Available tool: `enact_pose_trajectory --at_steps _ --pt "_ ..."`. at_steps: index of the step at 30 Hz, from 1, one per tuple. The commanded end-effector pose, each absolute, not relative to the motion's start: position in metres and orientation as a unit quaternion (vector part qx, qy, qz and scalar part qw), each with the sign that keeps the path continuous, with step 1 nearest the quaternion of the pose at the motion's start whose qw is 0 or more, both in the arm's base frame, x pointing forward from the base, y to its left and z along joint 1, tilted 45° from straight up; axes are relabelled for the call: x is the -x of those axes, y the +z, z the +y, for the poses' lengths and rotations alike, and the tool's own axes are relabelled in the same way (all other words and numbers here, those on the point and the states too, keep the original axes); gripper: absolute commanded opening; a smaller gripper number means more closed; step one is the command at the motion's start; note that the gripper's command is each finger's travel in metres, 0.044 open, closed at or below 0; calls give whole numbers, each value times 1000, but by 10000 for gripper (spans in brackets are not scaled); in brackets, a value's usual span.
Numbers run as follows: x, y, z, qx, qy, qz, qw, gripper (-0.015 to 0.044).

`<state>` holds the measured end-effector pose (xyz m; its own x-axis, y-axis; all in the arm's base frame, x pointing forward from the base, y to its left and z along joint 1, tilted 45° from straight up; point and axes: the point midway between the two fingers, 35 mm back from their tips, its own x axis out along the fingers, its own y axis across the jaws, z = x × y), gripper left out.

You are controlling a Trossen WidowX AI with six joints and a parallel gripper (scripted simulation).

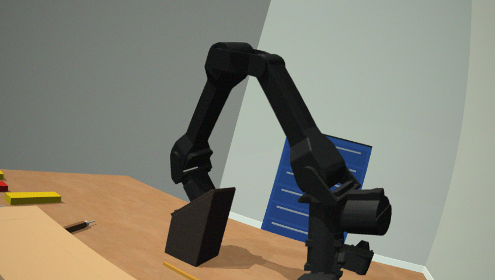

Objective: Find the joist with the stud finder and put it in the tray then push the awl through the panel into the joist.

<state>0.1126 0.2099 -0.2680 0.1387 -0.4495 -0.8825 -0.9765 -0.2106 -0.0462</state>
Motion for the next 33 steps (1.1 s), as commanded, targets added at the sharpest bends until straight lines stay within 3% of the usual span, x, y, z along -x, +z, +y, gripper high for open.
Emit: enact_pose_trajectory --at_steps 1,4,8,13,22,33 --pt "-112 -262 217 674 389 529 339 368" --pt "-107 -243 238 673 389 529 339 440" --pt "-95 -201 273 673 390 529 339 440" --pt "-100 -208 270 674 392 523 344 440" --pt "-207 -129 241 621 323 555 450 440" --pt "-299 -34 137 555 196 590 553 440"
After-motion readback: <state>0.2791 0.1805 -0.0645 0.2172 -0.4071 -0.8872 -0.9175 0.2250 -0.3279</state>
